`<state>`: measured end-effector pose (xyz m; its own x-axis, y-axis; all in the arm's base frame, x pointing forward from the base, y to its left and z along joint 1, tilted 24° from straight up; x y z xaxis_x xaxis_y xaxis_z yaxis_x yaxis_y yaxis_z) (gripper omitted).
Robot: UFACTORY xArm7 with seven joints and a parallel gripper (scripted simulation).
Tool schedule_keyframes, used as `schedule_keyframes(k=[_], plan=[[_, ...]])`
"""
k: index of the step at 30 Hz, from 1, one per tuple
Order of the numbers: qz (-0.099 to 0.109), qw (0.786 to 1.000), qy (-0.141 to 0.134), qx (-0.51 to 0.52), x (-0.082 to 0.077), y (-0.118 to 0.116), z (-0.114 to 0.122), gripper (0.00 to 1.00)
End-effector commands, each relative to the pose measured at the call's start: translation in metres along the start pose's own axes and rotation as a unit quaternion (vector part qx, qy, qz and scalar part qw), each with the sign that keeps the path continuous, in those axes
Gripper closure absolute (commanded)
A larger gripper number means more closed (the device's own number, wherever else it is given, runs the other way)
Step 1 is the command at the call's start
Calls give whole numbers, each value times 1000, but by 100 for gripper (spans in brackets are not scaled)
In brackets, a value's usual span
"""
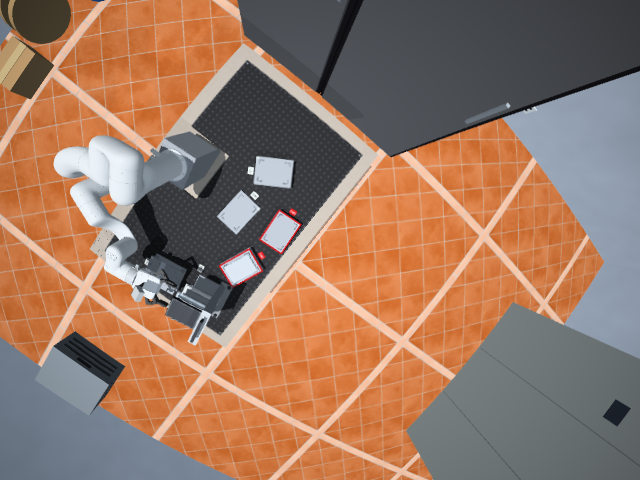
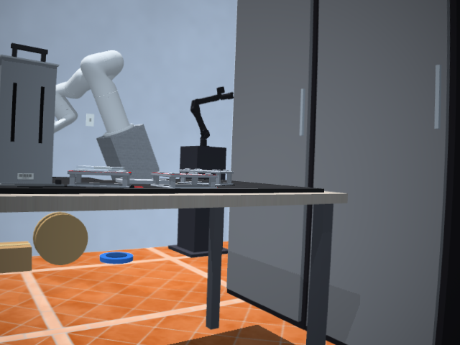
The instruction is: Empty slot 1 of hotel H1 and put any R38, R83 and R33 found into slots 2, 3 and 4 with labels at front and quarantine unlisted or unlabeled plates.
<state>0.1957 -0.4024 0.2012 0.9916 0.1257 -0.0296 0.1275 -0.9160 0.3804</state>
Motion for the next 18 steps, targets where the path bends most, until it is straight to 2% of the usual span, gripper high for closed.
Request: schedule_keyframes(k=[1, 13, 18], plan=[[0, 1000, 0, -1, 0, 0, -1, 0], [0, 1000, 0, -1, 0, 0, -1, 0], [0, 1000, 0, -1, -10, 0, -1, 0]])
Point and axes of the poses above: the point where the finger pads meet when closed, its own x axis out along the fingers, its own y axis across the jaws, z = x × y, the point moved 8 cm from there along -x, back along the fingers, and after that the axes turned 2 degrees about x, right-handed, at the moved point
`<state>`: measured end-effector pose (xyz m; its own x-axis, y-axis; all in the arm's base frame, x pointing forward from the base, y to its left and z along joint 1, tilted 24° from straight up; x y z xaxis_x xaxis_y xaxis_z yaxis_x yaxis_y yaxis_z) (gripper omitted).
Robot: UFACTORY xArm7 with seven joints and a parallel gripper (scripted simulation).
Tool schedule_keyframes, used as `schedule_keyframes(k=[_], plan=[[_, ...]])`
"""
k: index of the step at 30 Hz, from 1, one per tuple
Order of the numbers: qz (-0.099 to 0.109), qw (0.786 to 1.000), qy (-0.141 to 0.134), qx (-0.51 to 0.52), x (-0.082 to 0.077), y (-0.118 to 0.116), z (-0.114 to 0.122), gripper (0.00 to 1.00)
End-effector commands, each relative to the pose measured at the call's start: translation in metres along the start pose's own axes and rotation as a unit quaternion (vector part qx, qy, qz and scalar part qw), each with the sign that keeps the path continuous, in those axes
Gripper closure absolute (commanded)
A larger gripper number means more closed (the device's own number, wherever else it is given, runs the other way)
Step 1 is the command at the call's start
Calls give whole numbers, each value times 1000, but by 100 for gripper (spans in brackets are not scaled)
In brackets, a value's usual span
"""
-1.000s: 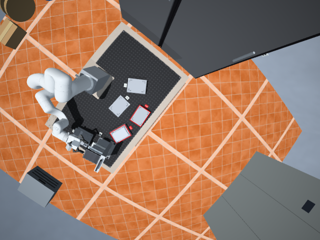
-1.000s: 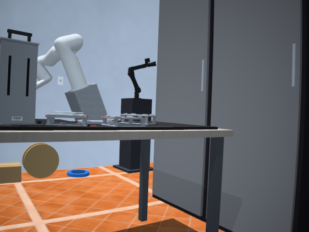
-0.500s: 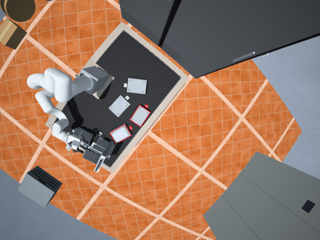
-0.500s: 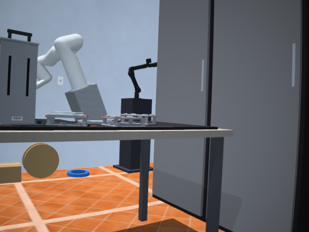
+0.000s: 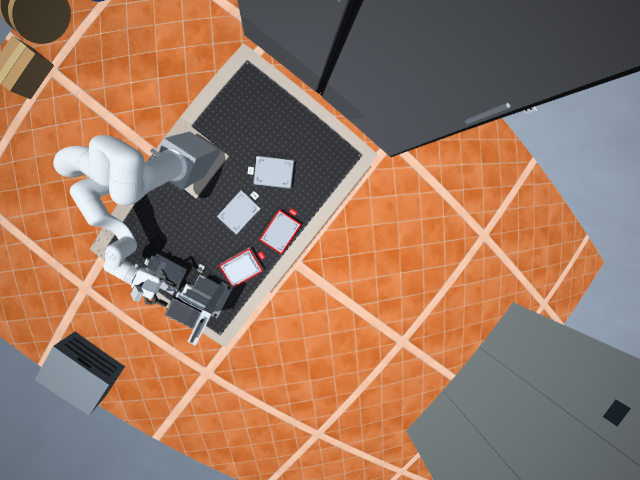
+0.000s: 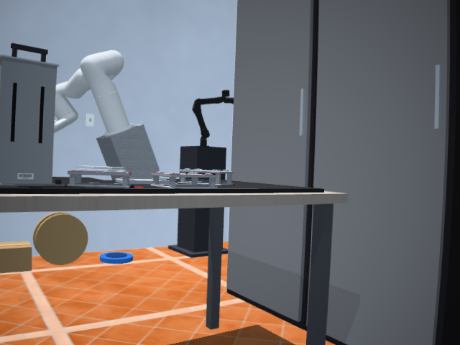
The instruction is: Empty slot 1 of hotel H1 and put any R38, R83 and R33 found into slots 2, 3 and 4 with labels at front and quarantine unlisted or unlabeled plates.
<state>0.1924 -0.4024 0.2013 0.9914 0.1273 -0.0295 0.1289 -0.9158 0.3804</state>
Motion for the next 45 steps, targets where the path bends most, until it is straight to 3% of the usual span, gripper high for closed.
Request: schedule_keyframes(k=[1, 9, 18, 38, 45], plan=[[0, 1000, 0, -1, -7, 0, -1, 0], [0, 1000, 0, -1, -27, 0, -1, 0], [0, 1000, 0, -1, -27, 1, 4, 0], [0, 1000, 0, -1, -27, 2, 52, 0], [0, 1000, 0, -1, -21, 2, 52, 0]])
Point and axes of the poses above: the point where the finger pads meet when closed, its own x axis out along the fingers, its own y axis across the jaws, z = x × y, the point moved 8 cm from there along -x, back along the fingers, and after that the axes turned 2 degrees about x, right-handed, at the moved point
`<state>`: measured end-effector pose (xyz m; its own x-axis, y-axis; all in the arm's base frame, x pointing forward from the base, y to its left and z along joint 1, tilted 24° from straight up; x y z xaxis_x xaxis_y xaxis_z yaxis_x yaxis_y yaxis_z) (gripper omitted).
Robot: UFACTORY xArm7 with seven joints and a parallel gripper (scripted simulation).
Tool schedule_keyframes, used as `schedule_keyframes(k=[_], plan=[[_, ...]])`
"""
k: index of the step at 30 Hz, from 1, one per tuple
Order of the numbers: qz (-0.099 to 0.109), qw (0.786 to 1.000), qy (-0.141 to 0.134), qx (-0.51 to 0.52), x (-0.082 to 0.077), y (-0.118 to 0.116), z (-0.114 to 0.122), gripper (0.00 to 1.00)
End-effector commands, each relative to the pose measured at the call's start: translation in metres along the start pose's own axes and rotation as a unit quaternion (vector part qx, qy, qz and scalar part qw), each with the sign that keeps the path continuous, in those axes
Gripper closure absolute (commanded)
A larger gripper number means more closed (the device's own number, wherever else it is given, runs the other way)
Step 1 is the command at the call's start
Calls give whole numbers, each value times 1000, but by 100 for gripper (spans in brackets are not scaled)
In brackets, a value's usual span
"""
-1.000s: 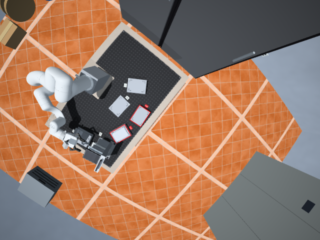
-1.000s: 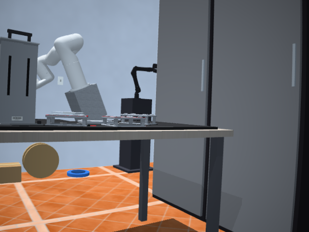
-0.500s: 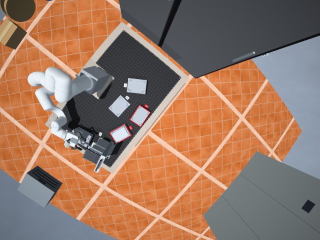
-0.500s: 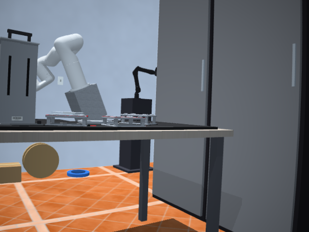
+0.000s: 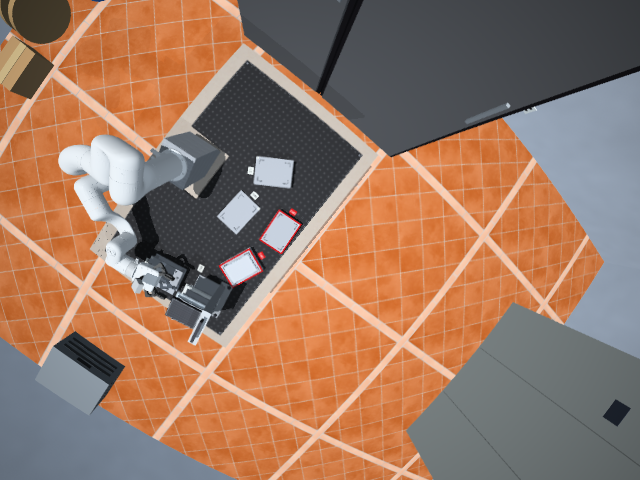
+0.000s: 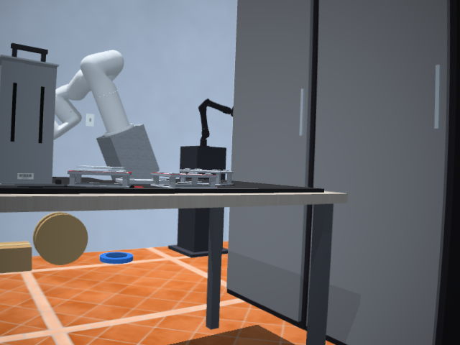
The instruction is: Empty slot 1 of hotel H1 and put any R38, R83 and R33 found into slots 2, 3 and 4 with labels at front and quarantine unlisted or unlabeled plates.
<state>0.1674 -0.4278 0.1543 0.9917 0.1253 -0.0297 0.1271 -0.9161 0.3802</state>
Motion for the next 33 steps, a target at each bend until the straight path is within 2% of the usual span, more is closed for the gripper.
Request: schedule_keyframes(k=[1, 11, 33], plan=[[-1, 1000, 0, -2, 8, 0, -1, 0], [-1, 1000, 0, -2, 29, 0, -1, 0], [-1, 1000, 0, -2, 30, 0, -1, 0]])
Point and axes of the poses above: the point where the finger pads meet when closed, its own x axis out along the fingers, its own y axis across the jaws, z = x × y, the point moved 8 cm from there along -x, back along the fingers, and after that the axes turned 2 degrees about x, right-handed, at the moved point
